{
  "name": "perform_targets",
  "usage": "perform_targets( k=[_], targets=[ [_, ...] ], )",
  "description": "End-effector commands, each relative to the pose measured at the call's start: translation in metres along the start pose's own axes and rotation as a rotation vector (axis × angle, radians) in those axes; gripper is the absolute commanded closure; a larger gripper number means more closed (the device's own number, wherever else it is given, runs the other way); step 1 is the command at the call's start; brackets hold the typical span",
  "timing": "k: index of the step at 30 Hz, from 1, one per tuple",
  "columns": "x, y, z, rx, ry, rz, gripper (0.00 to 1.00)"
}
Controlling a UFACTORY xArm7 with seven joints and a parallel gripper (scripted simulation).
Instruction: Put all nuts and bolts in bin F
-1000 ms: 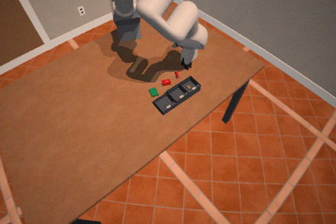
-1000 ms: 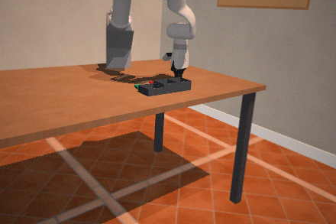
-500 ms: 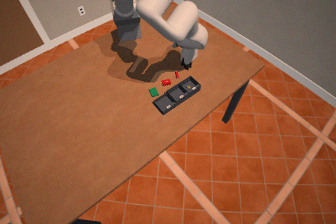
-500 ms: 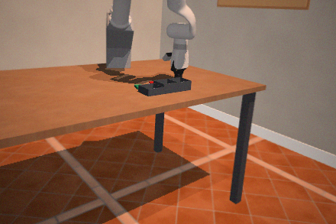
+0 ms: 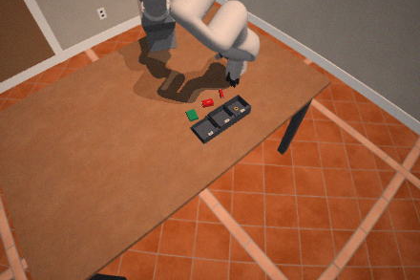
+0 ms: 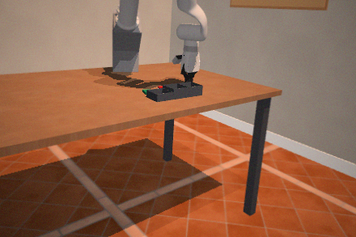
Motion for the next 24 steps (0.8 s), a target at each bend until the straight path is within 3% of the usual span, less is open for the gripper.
perform_targets(
  k=[1,16,24],
  targets=[
    [-0.015,-0.001,0.001,0.000,-0.003,-0.002,1.00],
    [-0.058,-0.001,0.001,-0.001,-0.003,-0.002,1.00],
    [-0.058,-0.001,0.001,-0.001,-0.003,-0.002,1.00]
  ],
)
Point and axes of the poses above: the point where the finger pads meet when closed, its own x axis out along the fingers, its own z axis across the jaws, y = z × x, the point moved 2 cm from there along -x, back along the fingers, and after that the axes turned 1 degree about x, right-handed, at the moved point
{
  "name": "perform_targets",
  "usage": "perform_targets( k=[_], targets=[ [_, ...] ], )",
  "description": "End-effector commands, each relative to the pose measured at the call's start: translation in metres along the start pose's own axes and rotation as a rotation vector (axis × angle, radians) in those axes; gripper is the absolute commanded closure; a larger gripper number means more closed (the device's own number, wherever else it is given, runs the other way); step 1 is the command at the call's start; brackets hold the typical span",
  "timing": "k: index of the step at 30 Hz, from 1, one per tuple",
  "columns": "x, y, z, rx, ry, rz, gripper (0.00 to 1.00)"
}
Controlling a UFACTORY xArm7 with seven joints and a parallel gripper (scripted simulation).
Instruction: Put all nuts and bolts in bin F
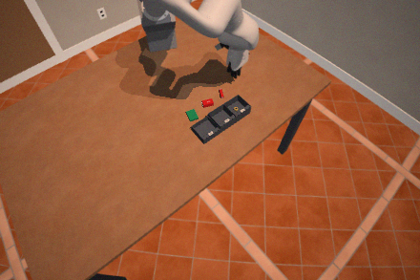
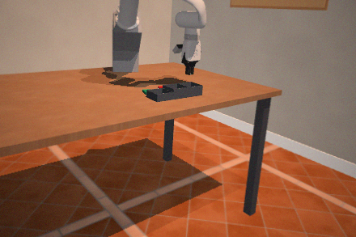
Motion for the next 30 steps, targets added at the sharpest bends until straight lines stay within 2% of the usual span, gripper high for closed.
perform_targets(
  k=[1,15,30],
  targets=[
    [-0.002,-0.001,0.001,-0.001,-0.002,-0.001,1.00],
    [-0.008,0.000,0.001,-0.001,-0.002,-0.001,1.00],
    [-0.008,-0.049,-0.052,-0.001,-0.002,-0.002,1.00]
  ],
)
Point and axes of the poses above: the point where the finger pads meet when closed, its own x axis out along the fingers, its own z axis across the jaws, y = z × x, the point moved 2 cm from there along -x, back along the fingers, and after that the axes turned 1 degree about x, right-handed, at the moved point
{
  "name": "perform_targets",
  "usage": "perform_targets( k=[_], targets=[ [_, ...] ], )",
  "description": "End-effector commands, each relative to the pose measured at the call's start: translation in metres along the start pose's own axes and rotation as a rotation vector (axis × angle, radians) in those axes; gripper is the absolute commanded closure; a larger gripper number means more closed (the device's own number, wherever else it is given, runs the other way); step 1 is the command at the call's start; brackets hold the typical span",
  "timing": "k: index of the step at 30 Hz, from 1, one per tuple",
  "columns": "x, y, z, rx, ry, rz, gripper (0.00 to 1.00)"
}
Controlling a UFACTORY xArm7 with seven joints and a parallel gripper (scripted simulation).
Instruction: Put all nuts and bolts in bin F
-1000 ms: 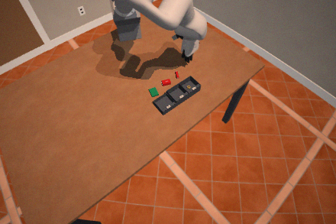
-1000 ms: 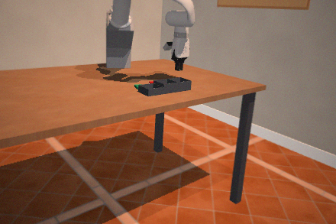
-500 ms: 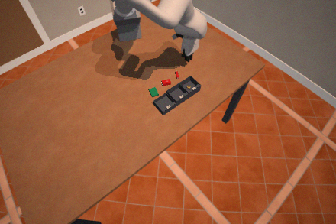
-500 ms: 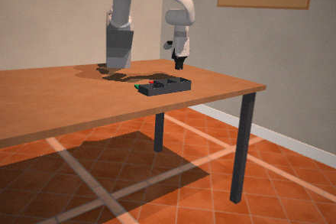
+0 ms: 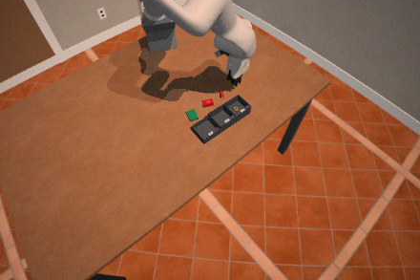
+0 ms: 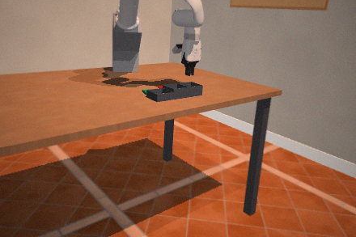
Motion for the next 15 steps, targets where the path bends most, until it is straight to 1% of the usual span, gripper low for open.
perform_targets(
  k=[1,4,6,8,15],
  targets=[
    [-0.001,-0.014,-0.013,-0.003,-0.003,0.005,1.00],
    [-0.001,-0.026,-0.026,0.147,-0.003,0.005,1.00],
    [-0.001,-0.026,-0.026,0.147,-0.003,0.005,1.00],
    [-0.001,-0.034,-0.035,0.247,-0.003,0.005,1.00],
    [-0.001,-0.063,-0.066,0.455,-0.001,0.004,1.00]
  ],
)
Point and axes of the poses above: the point where the finger pads meet when closed, its own x axis out along the fingers, its own z axis across the jaws, y = z × x, the point moved 2 cm from there along -x, back along the fingers, and after that the axes turned 1 degree about x, right-handed, at the moved point
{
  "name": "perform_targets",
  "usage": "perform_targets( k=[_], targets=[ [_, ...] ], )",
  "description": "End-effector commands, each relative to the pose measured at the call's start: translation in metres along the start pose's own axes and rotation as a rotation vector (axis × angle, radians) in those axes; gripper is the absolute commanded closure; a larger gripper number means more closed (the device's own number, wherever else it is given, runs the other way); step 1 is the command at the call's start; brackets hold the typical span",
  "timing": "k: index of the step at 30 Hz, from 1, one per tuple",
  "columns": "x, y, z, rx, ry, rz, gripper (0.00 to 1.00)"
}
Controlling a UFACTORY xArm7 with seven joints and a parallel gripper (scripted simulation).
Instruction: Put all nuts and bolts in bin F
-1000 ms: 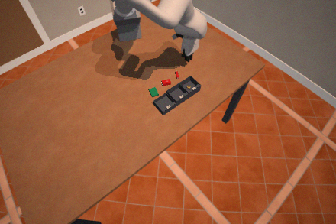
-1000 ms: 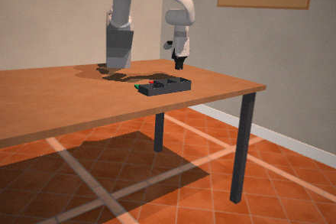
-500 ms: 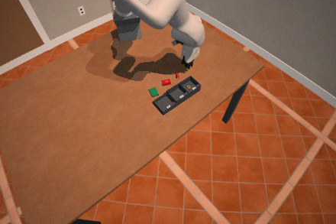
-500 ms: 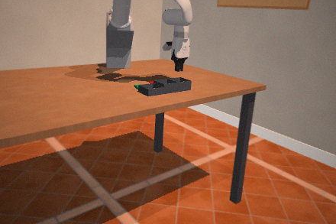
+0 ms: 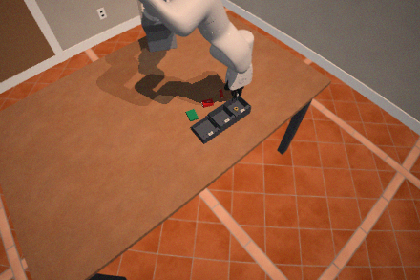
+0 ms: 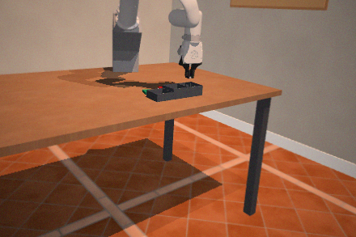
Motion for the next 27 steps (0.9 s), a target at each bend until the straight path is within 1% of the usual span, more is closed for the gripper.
perform_targets(
  k=[1,6,8,9,23,25,26,27],
  targets=[
    [-0.0006,-0.0267,-0.0128,0.157,-0.003,-0.001,1.00],
    [-0.0006,-0.0285,-0.0137,0.310,-0.002,-0.002,1.00],
    [-0.0006,-0.0285,-0.0137,0.310,-0.002,-0.002,1.00],
    [-0.0006,-0.0285,-0.0137,0.395,-0.002,0.001,1.00],
    [-0.0006,-0.0290,-0.0137,0.778,0.004,0.023,1.00],
    [-0.0006,-0.0290,-0.0137,0.778,0.004,0.023,1.00],
    [-0.0006,-0.0290,-0.0138,0.862,0.006,0.027,1.00],
    [-0.0006,-0.0291,-0.0138,0.884,0.006,0.028,1.00]
  ],
)
Point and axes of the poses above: the point where the finger pads meet when closed, its own x axis out along the fingers, its own z axis across the jaws, y = z × x, the point moved 2 cm from there along -x, back along the fingers, and after that the axes turned 1 degree about x, right-handed, at the moved point
